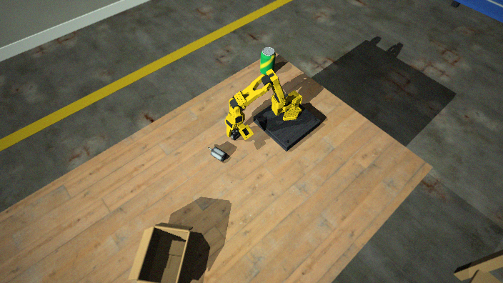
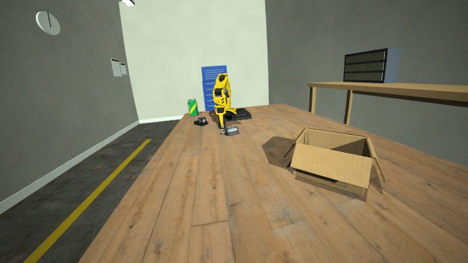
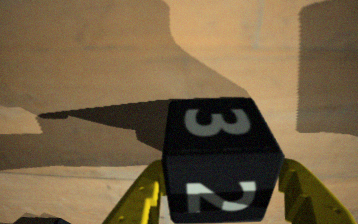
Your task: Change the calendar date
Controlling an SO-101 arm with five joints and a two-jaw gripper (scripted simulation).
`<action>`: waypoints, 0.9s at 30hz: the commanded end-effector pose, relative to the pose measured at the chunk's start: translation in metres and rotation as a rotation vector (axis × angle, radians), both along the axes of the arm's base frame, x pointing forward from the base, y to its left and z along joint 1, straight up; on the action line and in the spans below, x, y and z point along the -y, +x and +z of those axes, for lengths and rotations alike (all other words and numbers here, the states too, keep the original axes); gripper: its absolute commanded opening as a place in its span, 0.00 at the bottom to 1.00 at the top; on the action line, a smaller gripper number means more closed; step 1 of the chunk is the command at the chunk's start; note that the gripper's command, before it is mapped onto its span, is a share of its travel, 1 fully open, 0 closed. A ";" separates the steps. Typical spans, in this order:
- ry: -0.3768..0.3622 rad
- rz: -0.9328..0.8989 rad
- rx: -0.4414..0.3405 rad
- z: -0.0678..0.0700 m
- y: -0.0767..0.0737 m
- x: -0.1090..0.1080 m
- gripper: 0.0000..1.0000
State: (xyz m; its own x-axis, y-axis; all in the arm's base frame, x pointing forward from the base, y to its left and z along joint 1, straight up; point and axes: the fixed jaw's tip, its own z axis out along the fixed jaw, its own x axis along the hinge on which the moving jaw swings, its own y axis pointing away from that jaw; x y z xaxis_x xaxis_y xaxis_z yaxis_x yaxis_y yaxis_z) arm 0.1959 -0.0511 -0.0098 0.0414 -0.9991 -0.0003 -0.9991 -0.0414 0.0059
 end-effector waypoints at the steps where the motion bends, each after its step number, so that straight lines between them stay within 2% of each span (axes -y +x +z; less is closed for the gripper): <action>1: 0.007 0.003 -0.024 -0.005 -0.004 -0.004 0.27; 10: 0.007 0.003 -0.024 -0.005 -0.004 -0.004 0.35; 21: 0.007 0.003 -0.024 -0.004 -0.004 -0.004 0.36; 27: 0.007 0.003 -0.024 0.005 -0.002 -0.003 0.36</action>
State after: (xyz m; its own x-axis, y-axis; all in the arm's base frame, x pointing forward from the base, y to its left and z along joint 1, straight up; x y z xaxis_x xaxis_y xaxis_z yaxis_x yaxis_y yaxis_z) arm 0.1935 -0.0505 -0.0096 0.0413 -0.9991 -0.0045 -0.9989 -0.0414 0.0207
